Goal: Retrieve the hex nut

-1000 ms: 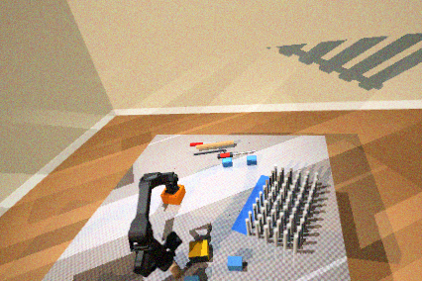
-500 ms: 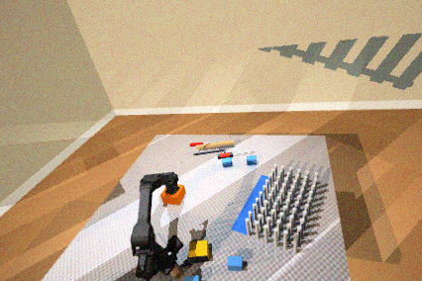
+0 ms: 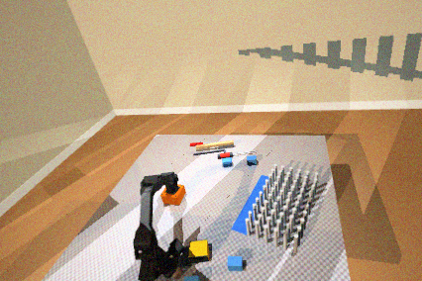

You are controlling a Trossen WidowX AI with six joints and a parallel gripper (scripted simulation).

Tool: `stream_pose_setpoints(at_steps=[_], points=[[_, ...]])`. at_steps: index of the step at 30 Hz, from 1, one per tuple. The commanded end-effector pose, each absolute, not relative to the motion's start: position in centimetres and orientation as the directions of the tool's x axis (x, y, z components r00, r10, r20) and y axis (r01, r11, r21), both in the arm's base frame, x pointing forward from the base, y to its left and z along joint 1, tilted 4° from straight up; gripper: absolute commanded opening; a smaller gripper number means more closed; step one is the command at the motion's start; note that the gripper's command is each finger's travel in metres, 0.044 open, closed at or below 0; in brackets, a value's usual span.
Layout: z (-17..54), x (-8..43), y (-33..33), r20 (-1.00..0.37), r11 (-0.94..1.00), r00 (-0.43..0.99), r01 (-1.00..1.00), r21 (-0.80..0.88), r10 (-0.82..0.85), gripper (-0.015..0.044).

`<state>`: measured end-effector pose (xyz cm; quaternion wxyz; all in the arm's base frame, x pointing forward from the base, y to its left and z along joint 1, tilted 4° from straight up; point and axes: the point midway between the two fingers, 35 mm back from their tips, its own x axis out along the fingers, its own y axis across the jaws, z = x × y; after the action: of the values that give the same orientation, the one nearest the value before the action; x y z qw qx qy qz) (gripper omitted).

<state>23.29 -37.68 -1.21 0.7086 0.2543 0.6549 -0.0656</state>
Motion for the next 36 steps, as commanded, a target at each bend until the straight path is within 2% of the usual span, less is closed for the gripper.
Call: stream_pose_setpoints(at_steps=[1, 4, 7, 15, 21, 26, 32, 36], points=[[-2.2, 23.3, -37.4, -0.959, 0.858, 0.134, 0.428, 0.283, 0.25, 0.028], [-2.4, 23.3, -37.3, -0.959, 0.858, 0.134, 0.428, 0.283, 0.25, 0.028], [-2.4, 23.3, -37.3, -0.959, 0.858, 0.134, 0.428, 0.283, 0.25, 0.0201], [-2.4, 23.3, -37.3, -0.959, 0.858, 0.134, 0.428, 0.283, 0.25, 0.0148], [0.6, 23.3, -37.6, -0.959, 0.86, 0.134, 0.426, 0.282, 0.249, 0.0], [3.6, 23.2, -37.6, -0.96, 0.861, 0.134, 0.424, 0.281, 0.248, 0.0], [3.7, 23.1, -37.6, -0.96, 0.863, 0.133, 0.42, 0.281, 0.248, 0.0], [3.6, 21.8, -37.4, -0.962, 0.899, 0.11, 0.343, 0.273, 0.25, 0.0]])
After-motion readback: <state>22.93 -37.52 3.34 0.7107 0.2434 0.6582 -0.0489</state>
